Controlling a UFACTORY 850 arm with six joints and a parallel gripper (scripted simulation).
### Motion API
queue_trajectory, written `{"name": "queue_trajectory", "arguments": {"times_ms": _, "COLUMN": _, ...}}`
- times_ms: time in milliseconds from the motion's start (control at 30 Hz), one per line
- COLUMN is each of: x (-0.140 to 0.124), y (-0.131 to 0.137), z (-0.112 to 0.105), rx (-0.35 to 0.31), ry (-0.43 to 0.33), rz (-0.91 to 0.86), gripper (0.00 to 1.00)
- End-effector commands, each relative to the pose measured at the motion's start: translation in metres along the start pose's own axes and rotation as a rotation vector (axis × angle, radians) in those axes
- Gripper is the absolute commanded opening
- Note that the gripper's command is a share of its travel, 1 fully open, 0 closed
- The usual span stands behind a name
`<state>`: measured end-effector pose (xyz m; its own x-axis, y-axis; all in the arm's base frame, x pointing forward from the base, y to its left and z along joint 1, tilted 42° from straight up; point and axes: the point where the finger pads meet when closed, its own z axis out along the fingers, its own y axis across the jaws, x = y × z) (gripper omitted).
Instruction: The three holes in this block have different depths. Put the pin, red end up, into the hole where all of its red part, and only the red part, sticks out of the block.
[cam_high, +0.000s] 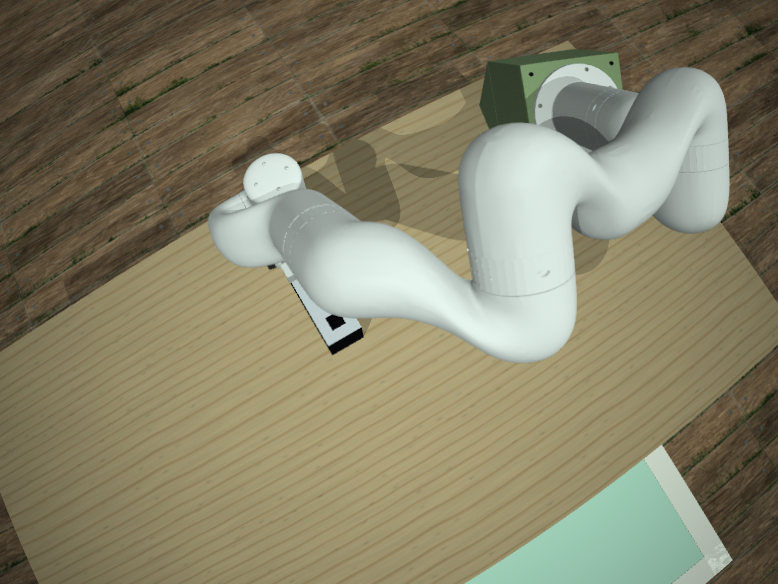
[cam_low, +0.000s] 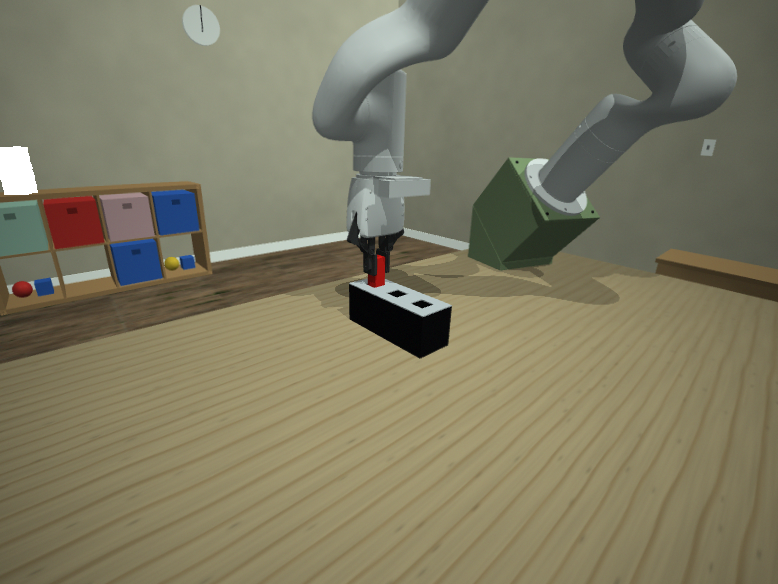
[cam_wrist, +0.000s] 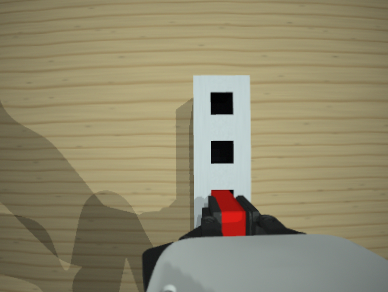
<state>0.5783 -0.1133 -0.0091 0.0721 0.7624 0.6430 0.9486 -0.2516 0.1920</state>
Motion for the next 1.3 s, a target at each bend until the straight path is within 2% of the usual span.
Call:
{"name": "queue_trajectory", "arguments": {"times_ms": 0, "x": 0.000, "y": 0.001, "z": -0.003, "rx": -0.001, "ry": 0.000, "rz": 0.000, "gripper": 0.00}}
{"name": "queue_trajectory", "arguments": {"times_ms": 400, "x": 0.000, "y": 0.001, "z": -0.003, "rx": -0.001, "ry": 0.000, "rz": 0.000, "gripper": 0.00}}
{"name": "queue_trajectory", "arguments": {"times_ms": 433, "x": 0.000, "y": 0.000, "z": -0.013, "rx": -0.001, "ry": 0.000, "rz": 0.000, "gripper": 0.00}}
{"name": "queue_trajectory", "arguments": {"times_ms": 967, "x": 0.000, "y": 0.000, "z": -0.013, "rx": -0.001, "ry": 0.000, "rz": 0.000, "gripper": 0.00}}
{"name": "queue_trajectory", "arguments": {"times_ms": 1000, "x": 0.000, "y": 0.000, "z": -0.028, "rx": -0.001, "ry": 0.000, "rz": -0.001, "gripper": 0.00}}
{"name": "queue_trajectory", "arguments": {"times_ms": 1267, "x": 0.000, "y": 0.000, "z": -0.028, "rx": -0.001, "ry": 0.000, "rz": -0.001, "gripper": 0.00}}
